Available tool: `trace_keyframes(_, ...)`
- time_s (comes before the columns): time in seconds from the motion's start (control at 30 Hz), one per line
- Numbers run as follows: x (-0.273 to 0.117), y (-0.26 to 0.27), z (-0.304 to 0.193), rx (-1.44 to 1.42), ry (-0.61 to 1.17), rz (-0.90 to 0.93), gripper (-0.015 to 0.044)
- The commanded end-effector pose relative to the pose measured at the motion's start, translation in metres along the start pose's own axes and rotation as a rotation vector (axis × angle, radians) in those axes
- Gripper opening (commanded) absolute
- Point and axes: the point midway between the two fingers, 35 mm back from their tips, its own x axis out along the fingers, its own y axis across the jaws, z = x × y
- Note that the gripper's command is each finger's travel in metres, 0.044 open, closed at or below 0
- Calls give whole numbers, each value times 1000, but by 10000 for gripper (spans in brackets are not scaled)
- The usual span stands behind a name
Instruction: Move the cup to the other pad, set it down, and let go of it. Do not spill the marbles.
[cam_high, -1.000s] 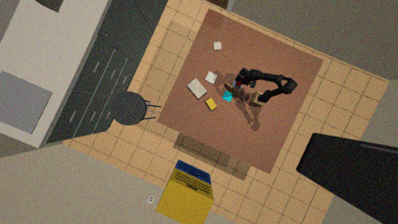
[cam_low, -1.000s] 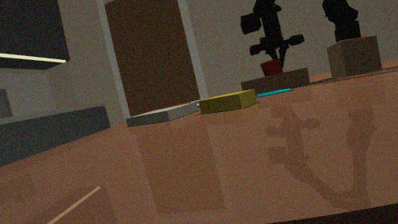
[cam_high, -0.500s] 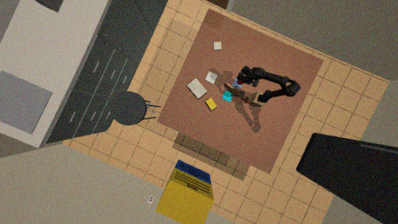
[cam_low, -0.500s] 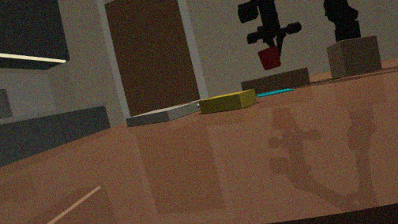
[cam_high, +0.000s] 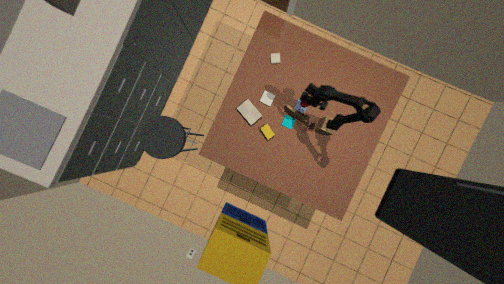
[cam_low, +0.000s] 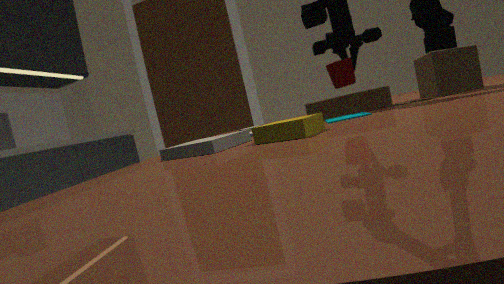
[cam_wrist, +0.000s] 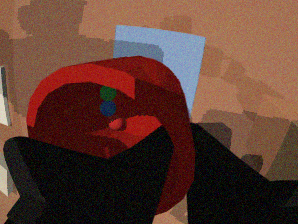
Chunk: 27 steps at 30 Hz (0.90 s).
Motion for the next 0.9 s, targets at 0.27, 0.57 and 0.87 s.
trace_keyframes(0.27, 0, 1, -5, 0, 0, 0, 0)
trace_keyframes(0.57, -1, 5, -21, 1, 1, 0, 0)
trace_keyframes(0.87, -1, 9, -36, 2, 2, 1, 0)
